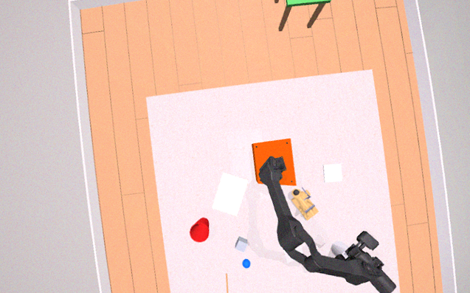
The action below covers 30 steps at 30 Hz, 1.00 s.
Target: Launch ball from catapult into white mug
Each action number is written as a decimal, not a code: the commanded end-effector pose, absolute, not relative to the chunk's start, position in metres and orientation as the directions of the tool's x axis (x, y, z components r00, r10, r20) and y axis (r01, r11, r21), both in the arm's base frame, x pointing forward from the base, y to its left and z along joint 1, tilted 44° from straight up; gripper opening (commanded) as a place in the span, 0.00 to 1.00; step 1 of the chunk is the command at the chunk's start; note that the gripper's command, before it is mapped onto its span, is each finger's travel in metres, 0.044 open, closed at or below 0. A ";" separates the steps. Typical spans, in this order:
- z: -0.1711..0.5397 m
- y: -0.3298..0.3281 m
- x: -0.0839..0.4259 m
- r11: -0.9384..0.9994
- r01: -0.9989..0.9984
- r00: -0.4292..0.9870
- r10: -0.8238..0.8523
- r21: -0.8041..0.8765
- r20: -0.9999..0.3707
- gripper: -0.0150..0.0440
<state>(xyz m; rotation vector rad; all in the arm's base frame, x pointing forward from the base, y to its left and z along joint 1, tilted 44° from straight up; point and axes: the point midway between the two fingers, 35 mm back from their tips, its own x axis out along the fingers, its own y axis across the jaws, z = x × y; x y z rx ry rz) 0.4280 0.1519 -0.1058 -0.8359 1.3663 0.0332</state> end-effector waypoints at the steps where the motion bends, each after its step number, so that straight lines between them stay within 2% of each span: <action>1: -0.094 0.168 0.471 0.687 -0.482 0.384 -0.392 -0.543 -0.836 1.00; 6: -0.083 0.179 0.498 0.663 -0.478 0.469 -0.362 -0.576 -0.806 1.00; 25: -0.080 0.173 0.491 0.674 -0.470 0.461 -0.362 -0.570 -0.810 1.00; 30: -0.080 0.173 0.491 0.674 -0.470 0.461 -0.362 -0.570 -0.810 0.78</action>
